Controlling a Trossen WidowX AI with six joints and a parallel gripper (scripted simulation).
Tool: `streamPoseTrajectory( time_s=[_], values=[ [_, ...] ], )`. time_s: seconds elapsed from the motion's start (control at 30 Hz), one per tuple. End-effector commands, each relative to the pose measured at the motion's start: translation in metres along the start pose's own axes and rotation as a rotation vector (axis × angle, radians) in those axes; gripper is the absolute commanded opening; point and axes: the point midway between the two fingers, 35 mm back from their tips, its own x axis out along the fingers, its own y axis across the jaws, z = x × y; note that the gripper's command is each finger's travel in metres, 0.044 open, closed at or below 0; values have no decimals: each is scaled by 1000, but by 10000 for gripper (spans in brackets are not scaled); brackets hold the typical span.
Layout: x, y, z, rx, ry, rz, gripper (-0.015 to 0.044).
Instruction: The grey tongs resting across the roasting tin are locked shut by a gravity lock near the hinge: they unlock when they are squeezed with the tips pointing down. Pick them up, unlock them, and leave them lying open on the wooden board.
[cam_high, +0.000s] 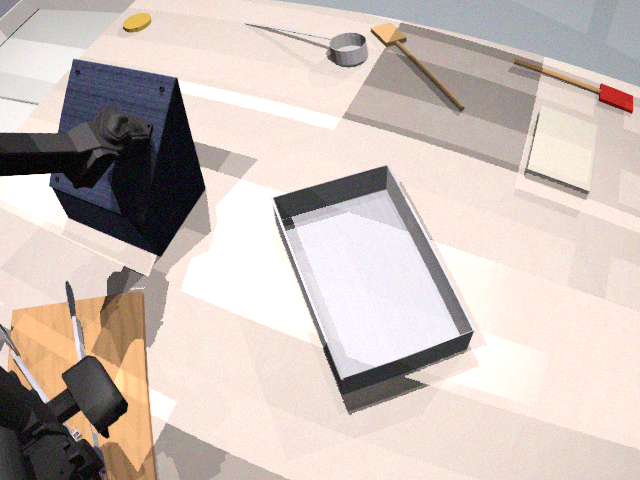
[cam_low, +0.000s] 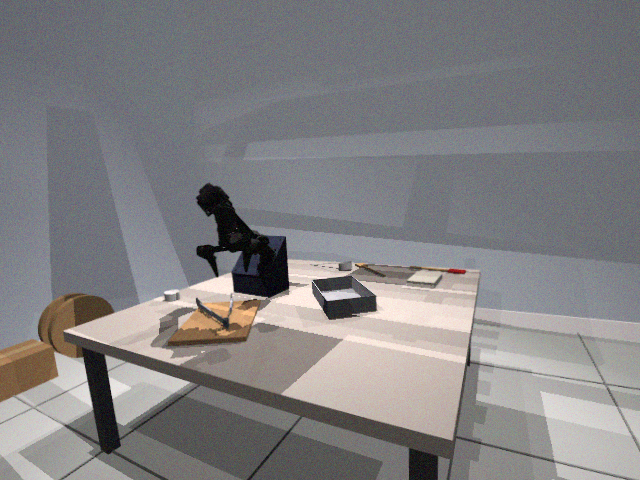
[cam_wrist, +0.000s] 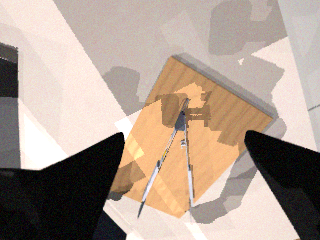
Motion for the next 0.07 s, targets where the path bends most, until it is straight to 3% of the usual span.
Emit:
streamPoseTrajectory(
  time_s=[0.0,0.03],
  values=[
    [0,-1,0,4,1,-3,440],
    [0,-1,0,4,1,-3,440]
  ],
)
